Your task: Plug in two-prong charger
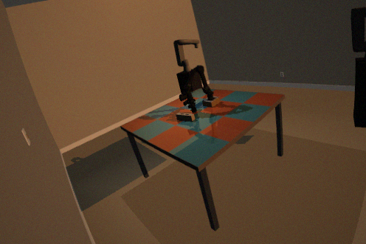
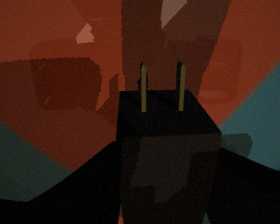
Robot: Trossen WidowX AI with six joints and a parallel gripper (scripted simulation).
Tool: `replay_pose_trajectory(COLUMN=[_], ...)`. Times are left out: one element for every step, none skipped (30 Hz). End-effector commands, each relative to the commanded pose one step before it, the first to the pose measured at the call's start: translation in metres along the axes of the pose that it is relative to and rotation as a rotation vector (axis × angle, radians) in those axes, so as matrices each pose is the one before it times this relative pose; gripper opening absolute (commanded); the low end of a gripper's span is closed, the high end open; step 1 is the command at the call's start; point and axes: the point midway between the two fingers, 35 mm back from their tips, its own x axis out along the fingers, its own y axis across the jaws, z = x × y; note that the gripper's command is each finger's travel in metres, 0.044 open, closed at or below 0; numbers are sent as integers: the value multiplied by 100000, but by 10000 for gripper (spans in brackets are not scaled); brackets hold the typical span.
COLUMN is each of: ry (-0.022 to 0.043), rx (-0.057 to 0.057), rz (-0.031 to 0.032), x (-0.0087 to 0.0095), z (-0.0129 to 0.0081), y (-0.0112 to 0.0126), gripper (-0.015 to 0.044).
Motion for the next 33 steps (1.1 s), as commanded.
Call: replay_pose_trajectory(ry=[-1516, 38, 39, 39, 40, 40, 41, 42, 30, 24, 14, -9, -19, -28, -37, -45, -51, -52, -51, -50, -49, -47, -46, -45, -43, -42, -41, -39, -38, -37, -35, -34, -32], rx=[-101, 1, 1, 1, 1, 1, 1, 1, 1, 1, 1, -257, -514, -773, -1035, -1276, -1472, -1551, -1562, -1562, -1562, -1562, -1562, -1562, -1562, -1562, -1562, -1562, -1562, -1562, -1562, -1562, -1562], rz=[1156, 8, 7, 7, 7, 7, 6, 5, 2, 0, -2, -14, -29, -44, -59, -73, -85, -90, -92, -92, -93, -94, -94, -95, -96, -96, -97, -97, -98, -98, -99, -99, -100], x=[-1636, -399, -399, -400, -401, -402, -401, -391, -252, -175, -77, 9, 18, 27, 37, 46, 53, 56, 57, 57, 58, 58, 59, 59, 60, 60, 61, 61, 61, 62, 62, 63, 63], z=[251, -79, -85, -90, -94, -100, -112, -133, -116, -119, -88, 12, 25, 37, 50, 62, 72, 76, 77, 78, 78, 79, 79, 80, 80, 80, 81, 81, 82, 82, 82, 82, 83], y=[278, -24, -28, -29, -31, -35, -39, -52, -51, -58, -47, 8, 17, 25, 33, 40, 45, 46, 46, 45, 44, 42, 41, 40, 39, 38, 37, 36, 34, 33, 32, 31, 30], gripper=[0, 0, 0, 0, 0, 0, 0, 0, 0, 0, 0, 0, 0, 0, 0, 0, 0, 0, 0, 0, 0, 0, 0, 0, 0, 0, 0, 0, 0, 0, 0, 0, 0])
